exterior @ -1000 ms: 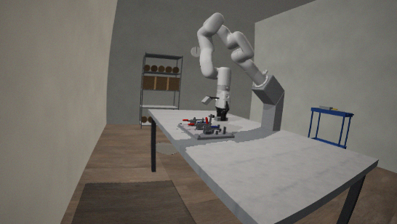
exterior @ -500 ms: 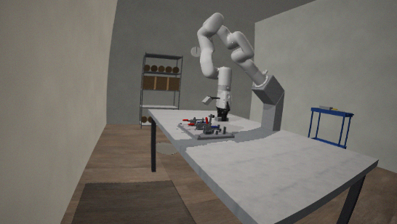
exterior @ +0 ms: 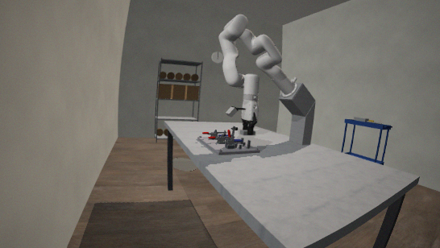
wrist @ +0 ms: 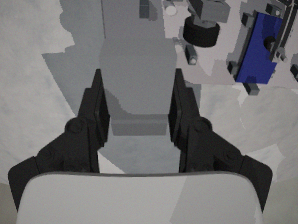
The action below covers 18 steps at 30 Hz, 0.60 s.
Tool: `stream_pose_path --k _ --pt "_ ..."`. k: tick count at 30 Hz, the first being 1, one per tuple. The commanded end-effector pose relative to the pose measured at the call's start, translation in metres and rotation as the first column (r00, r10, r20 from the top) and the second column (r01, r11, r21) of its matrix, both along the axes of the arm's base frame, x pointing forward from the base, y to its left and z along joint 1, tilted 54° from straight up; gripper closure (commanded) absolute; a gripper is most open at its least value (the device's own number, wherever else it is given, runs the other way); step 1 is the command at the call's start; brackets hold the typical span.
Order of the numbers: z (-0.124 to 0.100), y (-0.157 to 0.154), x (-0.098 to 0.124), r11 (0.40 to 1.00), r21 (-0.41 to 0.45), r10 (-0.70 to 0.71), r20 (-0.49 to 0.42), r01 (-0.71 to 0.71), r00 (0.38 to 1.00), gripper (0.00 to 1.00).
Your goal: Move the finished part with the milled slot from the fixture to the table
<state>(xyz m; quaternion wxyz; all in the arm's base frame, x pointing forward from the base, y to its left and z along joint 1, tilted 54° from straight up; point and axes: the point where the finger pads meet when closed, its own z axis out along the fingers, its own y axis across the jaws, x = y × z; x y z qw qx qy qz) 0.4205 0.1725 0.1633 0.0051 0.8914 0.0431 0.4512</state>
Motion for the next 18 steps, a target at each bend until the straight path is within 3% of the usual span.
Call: stream_pose_path --k 1,18 --pt "0.000 0.007 0.000 1.000 0.001 0.001 0.001 -0.001 1.000 1.00" --pt "-0.001 0.042 -0.003 1.000 0.001 0.001 0.001 -0.001 1.000 1.00"
